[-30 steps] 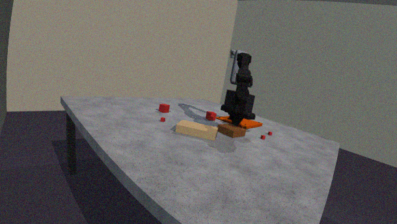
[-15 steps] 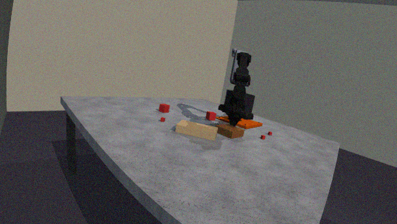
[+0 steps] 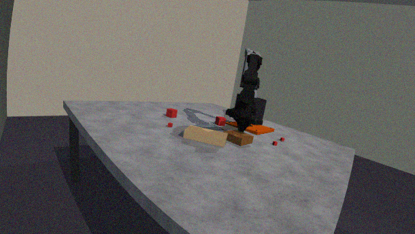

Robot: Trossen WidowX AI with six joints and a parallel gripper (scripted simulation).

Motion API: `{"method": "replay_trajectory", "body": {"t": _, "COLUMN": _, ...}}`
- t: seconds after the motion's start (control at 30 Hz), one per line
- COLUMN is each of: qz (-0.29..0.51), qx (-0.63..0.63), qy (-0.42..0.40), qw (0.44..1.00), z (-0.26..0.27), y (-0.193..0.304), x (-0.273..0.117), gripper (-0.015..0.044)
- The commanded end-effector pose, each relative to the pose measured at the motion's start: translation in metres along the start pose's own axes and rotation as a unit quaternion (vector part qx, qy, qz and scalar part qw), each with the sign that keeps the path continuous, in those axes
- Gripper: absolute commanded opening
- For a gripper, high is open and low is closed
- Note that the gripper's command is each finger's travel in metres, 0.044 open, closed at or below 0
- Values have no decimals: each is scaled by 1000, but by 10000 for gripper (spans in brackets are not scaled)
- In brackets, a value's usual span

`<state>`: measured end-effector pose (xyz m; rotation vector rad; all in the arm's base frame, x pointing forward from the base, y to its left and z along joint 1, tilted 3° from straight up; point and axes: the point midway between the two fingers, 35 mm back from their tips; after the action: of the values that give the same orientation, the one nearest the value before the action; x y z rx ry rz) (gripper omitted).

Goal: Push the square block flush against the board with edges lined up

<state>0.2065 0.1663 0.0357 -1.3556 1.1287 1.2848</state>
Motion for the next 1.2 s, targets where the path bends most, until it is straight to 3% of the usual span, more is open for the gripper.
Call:
{"method": "replay_trajectory", "body": {"t": 0.0, "qz": 0, "qx": 1, "qy": 3, "qw": 1000, "z": -1, "y": -8, "x": 2, "gripper": 0}}
{"method": "replay_trajectory", "body": {"t": 0.47, "qz": -1, "qx": 1, "qy": 3, "qw": 1000, "z": 1, "y": -26, "x": 1, "gripper": 0}}
{"method": "replay_trajectory", "body": {"t": 1.17, "qz": 1, "qx": 1, "qy": 3, "qw": 1000, "z": 6, "y": 5, "x": 3, "gripper": 0}}
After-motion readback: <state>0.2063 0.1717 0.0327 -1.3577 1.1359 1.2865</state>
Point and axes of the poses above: the point midway between the two fingers, 35 mm back from their tips, its own x axis out along the fingers, its own z axis across the jaws, y = z × x, and after that the axes turned 7 degrees about -x, right-handed
